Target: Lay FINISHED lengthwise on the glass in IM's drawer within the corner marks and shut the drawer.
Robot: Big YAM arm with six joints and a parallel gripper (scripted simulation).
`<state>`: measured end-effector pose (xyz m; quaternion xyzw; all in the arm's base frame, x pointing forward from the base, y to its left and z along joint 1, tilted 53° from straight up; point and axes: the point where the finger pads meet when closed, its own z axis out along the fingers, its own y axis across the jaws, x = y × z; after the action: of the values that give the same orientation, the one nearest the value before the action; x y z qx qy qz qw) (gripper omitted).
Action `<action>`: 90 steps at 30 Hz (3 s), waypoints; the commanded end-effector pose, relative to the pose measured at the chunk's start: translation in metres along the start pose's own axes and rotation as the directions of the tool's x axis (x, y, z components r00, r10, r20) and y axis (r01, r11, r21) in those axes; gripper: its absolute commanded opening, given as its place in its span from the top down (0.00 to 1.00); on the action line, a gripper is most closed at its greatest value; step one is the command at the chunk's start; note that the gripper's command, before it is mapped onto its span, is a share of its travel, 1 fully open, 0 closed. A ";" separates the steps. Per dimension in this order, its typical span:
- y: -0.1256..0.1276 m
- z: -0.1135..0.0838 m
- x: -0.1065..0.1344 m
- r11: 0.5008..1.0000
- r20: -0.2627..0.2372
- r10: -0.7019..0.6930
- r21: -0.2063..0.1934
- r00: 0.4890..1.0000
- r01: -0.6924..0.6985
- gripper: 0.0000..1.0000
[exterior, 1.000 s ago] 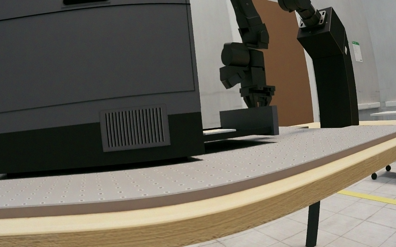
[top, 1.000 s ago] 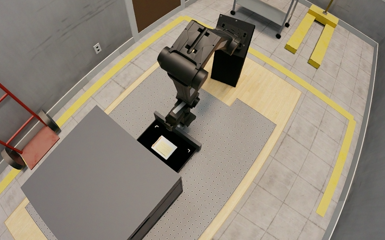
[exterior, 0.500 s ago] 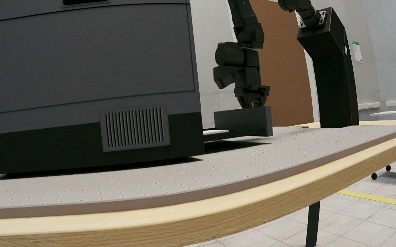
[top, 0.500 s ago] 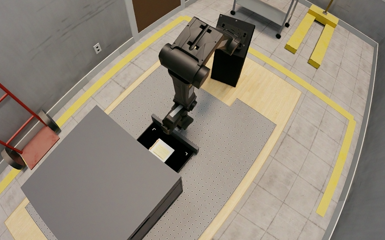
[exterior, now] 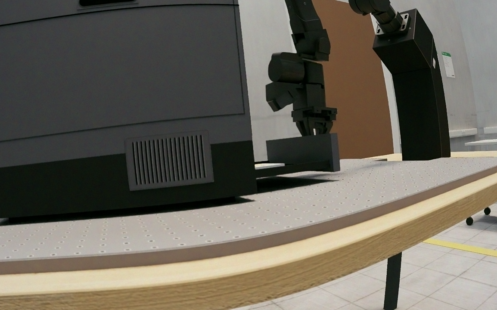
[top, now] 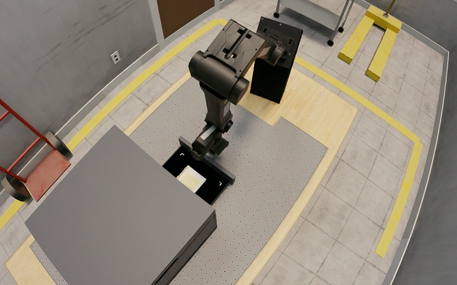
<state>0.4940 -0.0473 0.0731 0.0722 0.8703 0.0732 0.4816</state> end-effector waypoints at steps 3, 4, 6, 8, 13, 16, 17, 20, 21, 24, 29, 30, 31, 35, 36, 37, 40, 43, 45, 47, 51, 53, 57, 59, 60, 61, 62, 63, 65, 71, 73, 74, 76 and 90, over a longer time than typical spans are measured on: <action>-0.004 -0.004 -0.039 1.000 0.087 0.000 0.005 0.996 0.000 0.92; -0.004 -0.004 -0.039 1.000 0.087 0.000 0.005 0.996 0.000 0.92; -0.004 -0.004 -0.039 1.000 0.087 0.000 0.005 0.996 0.000 0.92; -0.004 -0.004 -0.039 1.000 0.087 0.000 0.005 0.996 0.000 0.92; -0.004 -0.004 -0.039 1.000 0.087 0.000 0.005 0.996 0.000 0.92; -0.004 -0.004 -0.039 1.000 0.087 0.000 0.005 0.996 0.000 0.92; -0.004 -0.004 -0.039 1.000 0.087 0.000 0.005 0.996 0.000 0.92; -0.004 -0.004 -0.039 1.000 0.087 0.000 0.005 0.996 0.000 0.92; -0.004 -0.004 -0.039 1.000 0.087 0.000 0.005 0.996 0.000 0.92; -0.004 -0.004 -0.039 1.000 0.087 0.000 0.005 0.996 0.000 0.92; -0.004 -0.004 -0.039 1.000 0.087 0.000 0.005 0.996 0.000 0.92; -0.007 0.003 -0.026 1.000 0.087 0.011 0.010 0.996 -0.012 0.92; -0.004 0.003 -0.022 1.000 0.110 0.009 0.005 0.994 -0.010 0.92; -0.002 0.005 -0.031 1.000 0.181 0.006 0.001 0.983 -0.006 0.92; -0.003 0.004 -0.034 1.000 0.183 0.006 0.002 0.983 -0.007 0.92; -0.001 -0.002 -0.047 1.000 0.210 0.002 0.000 0.978 -0.002 0.92; -0.002 -0.004 -0.054 1.000 0.217 0.002 0.002 0.976 -0.003 0.92; -0.004 -0.004 -0.058 1.000 0.218 0.004 0.006 0.976 -0.005 0.92; -0.004 -0.004 -0.058 1.000 0.218 0.004 0.006 0.976 -0.005 0.92; -0.005 -0.004 -0.061 1.000 0.218 0.004 0.007 0.976 -0.006 0.92; -0.005 -0.003 -0.065 1.000 0.212 0.005 0.007 0.977 -0.007 0.92; -0.005 -0.003 -0.067 1.000 0.210 0.005 0.008 0.978 -0.007 0.92; -0.005 -0.003 -0.073 1.000 0.211 0.005 0.006 0.977 -0.007 0.92; -0.005 -0.002 -0.075 1.000 0.209 0.005 0.006 0.978 -0.007 0.92; -0.004 -0.002 -0.077 1.000 0.211 0.004 0.006 0.977 -0.005 0.92; -0.004 -0.002 -0.077 1.000 0.211 0.004 0.006 0.977 -0.005 0.92; -0.004 -0.002 -0.077 1.000 0.211 0.004 0.006 0.977 -0.005 0.92; -0.004 -0.003 -0.080 1.000 0.218 0.001 0.005 0.976 -0.003 0.92; -0.005 -0.002 -0.078 1.000 0.201 0.004 0.007 0.980 -0.005 0.92; -0.004 -0.002 -0.090 1.000 0.217 -0.002 0.005 0.976 0.000 0.92; -0.004 -0.002 -0.091 1.000 0.219 -0.002 0.005 0.976 0.001 0.92; -0.004 -0.002 -0.091 1.000 0.219 -0.002 0.005 0.976 0.001 0.92; -0.004 -0.002 -0.090 1.000 0.217 -0.002 0.005 0.976 0.001 0.92; -0.004 -0.001 -0.089 1.000 0.216 -0.001 0.006 0.976 0.000 0.92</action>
<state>0.5233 -0.0563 0.1108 0.0771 0.8373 0.0687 0.5369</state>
